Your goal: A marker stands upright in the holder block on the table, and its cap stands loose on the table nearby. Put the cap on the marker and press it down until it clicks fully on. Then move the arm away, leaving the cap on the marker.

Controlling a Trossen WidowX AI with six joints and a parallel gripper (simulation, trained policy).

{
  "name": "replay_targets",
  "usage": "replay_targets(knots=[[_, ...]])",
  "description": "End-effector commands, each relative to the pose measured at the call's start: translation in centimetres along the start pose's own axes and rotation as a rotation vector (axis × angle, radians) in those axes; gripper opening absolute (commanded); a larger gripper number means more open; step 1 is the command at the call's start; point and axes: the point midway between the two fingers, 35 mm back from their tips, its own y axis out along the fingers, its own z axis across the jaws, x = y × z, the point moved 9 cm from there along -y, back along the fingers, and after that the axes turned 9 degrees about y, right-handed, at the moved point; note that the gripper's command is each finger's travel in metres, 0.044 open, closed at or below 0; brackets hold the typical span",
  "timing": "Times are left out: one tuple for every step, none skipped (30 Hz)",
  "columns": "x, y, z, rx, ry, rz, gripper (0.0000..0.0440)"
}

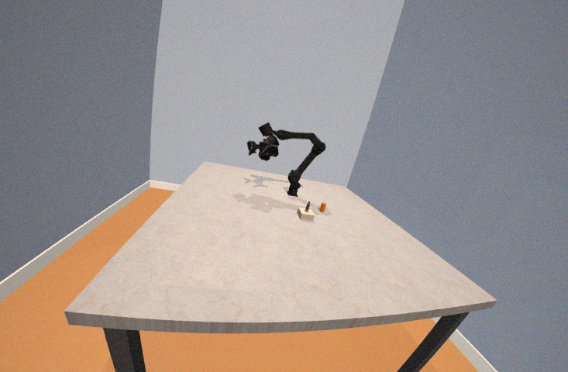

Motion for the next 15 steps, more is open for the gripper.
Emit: replay_targets(knots=[[-0.4, 0.7, -0.3, -0.025, -0.022, -0.026, 0.0313], [-0.5, 0.9, -0.4, -0.031, -0.027, -0.032, 0.0314], [-0.6, 1.1, -0.5, -0.037, -0.031, -0.037, 0.0314], [-0.7, 1.2, -0.6, -0.043, -0.036, -0.043, 0.0315], [-0.7, 1.4, -0.7, -0.049, -0.040, -0.049, 0.0316], [-0.8, 1.6, -0.8, -0.055, -0.045, -0.054, 0.0317], [-0.9, 1.7, -0.9, -0.062, -0.050, -0.060, 0.0318], [-1.0, 1.9, -1.0, -0.068, -0.054, -0.066, 0.0318], [-1.0, 2.1, -1.1, -0.074, -0.059, -0.072, 0.0319], [-1.1, 2.3, -1.2, -0.080, -0.064, -0.077, 0.0320], [-1.2, 2.4, -1.3, -0.086, -0.068, -0.083, 0.0320], [-1.2, 2.6, -1.4, -0.092, -0.073, -0.089, 0.0320], [-1.3, 2.8, -1.5, -0.098, -0.077, -0.095, 0.0321], [-1.4, 3.0, -1.7, -0.104, -0.082, -0.101, 0.0321], [-1.4, 3.1, -1.8, -0.110, -0.087, -0.106, 0.0321]])
